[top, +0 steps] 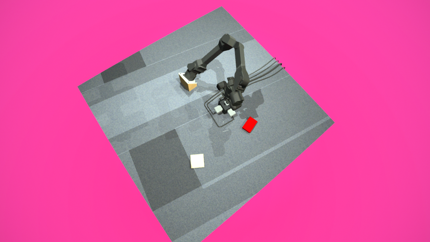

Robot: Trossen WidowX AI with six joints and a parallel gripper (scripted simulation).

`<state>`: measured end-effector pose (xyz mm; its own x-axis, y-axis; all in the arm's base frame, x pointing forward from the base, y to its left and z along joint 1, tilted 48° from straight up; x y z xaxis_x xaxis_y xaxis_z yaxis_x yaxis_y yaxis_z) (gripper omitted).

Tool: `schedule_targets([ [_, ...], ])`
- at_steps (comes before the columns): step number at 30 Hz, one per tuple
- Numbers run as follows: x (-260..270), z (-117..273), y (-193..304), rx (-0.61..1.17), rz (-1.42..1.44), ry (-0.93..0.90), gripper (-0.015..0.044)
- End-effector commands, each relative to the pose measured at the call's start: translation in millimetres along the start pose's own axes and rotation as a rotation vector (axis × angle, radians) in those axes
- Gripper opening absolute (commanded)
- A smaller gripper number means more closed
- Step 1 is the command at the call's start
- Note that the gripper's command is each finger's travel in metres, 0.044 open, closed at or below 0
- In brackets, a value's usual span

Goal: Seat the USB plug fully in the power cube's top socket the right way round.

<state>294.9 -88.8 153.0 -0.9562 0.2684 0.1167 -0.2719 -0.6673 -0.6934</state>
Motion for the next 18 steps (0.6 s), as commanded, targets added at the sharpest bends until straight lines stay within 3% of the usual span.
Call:
schedule_targets([
  [1, 0.1, -2.6, -1.3, -0.007, 0.000, -0.005, 0.0000],
  [5, 0.0, 0.0, 0.0, 0.000, 0.000, 0.000, 0.0095],
  [18, 0.0, 0.0, 0.0, 0.000, 0.000, 0.000, 0.0095],
])
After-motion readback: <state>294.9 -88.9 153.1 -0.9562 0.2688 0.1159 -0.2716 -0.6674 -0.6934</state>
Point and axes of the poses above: the point midway between the two fingers, 35 mm back from their tips, its own z axis back along the fingers, its own x axis across the jaws, y = z × x, the point moved 7 cm from there along z, back along the fingers, and after that the axes turned 2 degrees about -z, right-handed, at the moved point
